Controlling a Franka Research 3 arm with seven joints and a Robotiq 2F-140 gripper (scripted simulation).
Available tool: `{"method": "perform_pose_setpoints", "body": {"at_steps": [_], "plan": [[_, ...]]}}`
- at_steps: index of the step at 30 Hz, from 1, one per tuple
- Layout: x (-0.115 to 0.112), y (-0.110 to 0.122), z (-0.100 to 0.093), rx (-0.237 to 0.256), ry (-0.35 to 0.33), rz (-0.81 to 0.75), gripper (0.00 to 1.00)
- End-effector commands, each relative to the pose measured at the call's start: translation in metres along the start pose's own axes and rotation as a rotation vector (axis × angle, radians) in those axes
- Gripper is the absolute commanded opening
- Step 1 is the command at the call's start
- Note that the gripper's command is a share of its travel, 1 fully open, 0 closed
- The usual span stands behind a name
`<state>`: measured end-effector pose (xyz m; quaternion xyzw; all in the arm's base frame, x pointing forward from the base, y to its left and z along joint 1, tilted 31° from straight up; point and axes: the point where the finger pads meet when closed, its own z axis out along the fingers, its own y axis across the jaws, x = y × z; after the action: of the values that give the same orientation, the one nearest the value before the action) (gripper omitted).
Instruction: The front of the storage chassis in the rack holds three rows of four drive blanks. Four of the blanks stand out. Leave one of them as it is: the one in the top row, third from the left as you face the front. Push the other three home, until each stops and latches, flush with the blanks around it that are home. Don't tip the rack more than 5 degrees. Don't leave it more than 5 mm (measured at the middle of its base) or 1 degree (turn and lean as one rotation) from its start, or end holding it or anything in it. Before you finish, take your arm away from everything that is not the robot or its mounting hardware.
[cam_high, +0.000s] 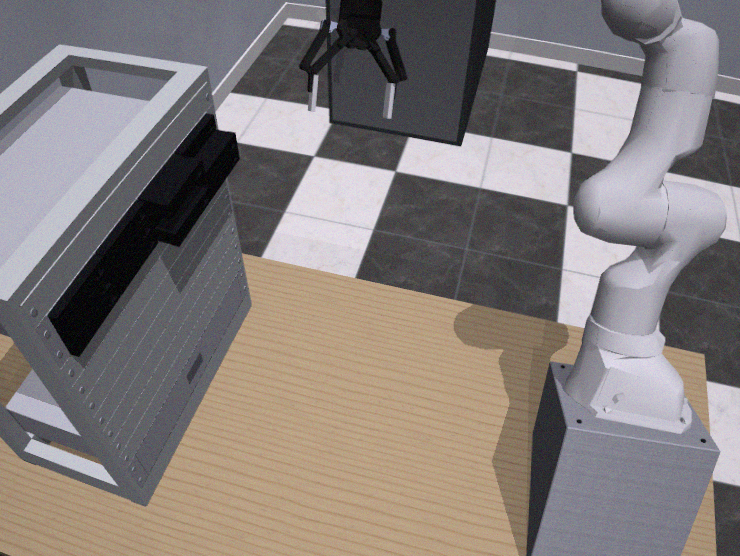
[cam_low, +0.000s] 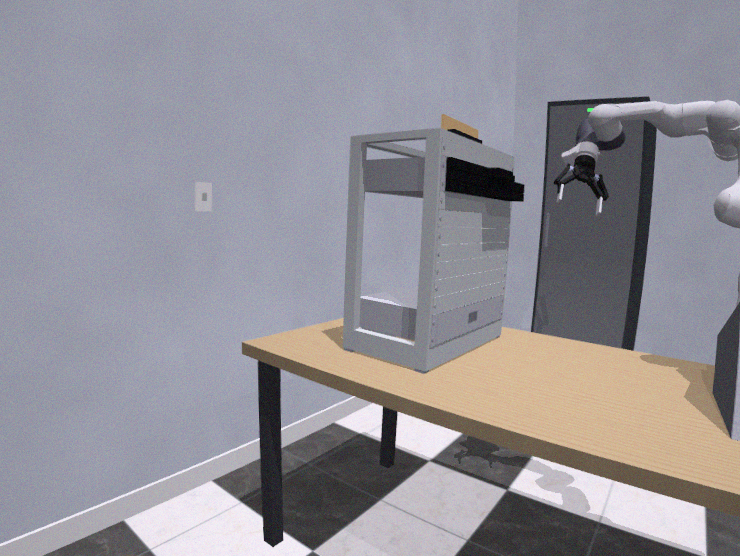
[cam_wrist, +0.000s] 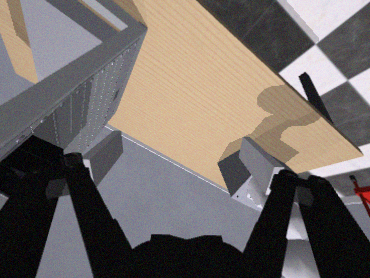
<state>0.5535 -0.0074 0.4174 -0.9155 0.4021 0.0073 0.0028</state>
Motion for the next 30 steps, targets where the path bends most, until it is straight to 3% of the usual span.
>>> {"method": "perform_pose_setpoints", "body": {"at_steps": [1, 30], "plan": [[-0.0029, -0.0030, -0.0037, -0.001, 0.009, -0.031, 1.00], [-0.0045, -0.0052, -0.0064, -0.003, 0.020, -0.036, 1.00]]}}
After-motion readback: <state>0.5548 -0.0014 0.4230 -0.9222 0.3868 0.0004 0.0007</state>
